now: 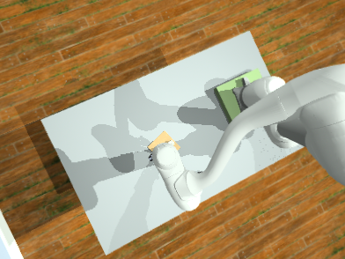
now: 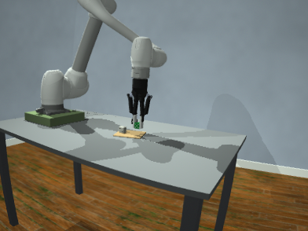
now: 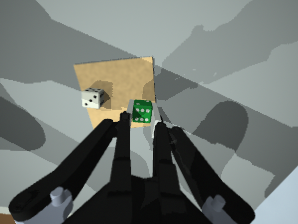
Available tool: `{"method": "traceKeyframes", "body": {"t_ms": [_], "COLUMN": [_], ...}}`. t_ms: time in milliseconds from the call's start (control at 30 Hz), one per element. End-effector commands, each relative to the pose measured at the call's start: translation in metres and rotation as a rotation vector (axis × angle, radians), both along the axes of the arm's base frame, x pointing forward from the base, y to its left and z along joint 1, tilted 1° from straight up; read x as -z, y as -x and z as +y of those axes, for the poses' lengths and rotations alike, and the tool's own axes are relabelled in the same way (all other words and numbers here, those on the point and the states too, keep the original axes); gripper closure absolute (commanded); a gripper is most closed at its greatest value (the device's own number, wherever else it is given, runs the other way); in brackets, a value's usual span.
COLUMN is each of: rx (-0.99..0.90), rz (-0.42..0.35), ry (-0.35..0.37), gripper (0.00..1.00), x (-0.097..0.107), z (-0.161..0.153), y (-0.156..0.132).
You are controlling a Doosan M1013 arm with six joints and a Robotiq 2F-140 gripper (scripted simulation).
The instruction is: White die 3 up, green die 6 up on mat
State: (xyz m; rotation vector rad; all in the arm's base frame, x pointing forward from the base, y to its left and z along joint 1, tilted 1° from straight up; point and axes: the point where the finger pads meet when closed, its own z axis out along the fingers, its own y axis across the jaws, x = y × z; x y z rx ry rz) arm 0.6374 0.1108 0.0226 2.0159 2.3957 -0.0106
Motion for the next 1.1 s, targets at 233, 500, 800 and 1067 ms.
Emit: {"method": "traceKeyframes", "body": {"t_ms": [233,500,800,1067], "rx": [0.0,0.0,0.0,0.0], "rz": [0.0,0.0,0.0,0.0], "ry": [0.0,0.0,0.0,0.0], "gripper": [0.76,0.76,0.76,0.76], "x": [0.028,0.029,0.029,0.029], "z": [0.0,0.0,0.0,0.0], "y": [0.0,0.0,0.0,0.0]}}
